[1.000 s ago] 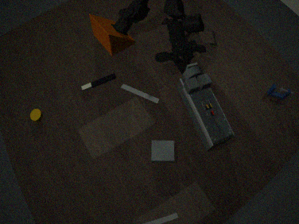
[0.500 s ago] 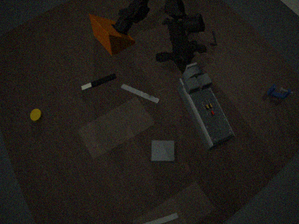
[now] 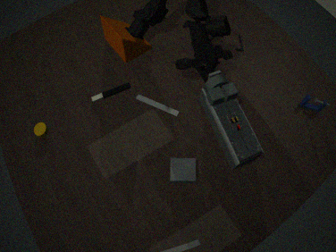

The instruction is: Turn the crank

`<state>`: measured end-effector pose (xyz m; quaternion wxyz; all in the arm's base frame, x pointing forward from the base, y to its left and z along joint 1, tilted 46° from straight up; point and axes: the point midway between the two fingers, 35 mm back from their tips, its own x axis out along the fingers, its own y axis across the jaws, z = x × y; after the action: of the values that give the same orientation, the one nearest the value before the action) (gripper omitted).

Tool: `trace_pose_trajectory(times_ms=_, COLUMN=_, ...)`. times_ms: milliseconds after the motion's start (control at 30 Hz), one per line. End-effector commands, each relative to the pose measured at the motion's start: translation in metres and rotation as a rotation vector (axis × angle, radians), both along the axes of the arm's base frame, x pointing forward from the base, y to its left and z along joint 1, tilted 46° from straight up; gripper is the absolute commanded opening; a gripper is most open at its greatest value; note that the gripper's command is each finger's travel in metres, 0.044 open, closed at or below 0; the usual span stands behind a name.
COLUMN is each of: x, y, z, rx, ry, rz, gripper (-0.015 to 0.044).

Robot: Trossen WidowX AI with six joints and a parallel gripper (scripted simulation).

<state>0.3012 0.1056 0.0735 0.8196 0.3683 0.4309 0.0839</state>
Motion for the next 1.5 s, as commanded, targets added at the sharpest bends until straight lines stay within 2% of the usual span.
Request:
trace_pose_trajectory(times_ms=0, x=0.0016, y=0.0058, z=0.007, rx=0.014, ry=-0.015, rz=0.018, gripper=0.0)
trace_pose_trajectory(times_ms=1467, x=0.0024, y=0.0077, z=0.0137, rx=0.014, ry=-0.015, rz=0.018, gripper=0.0)
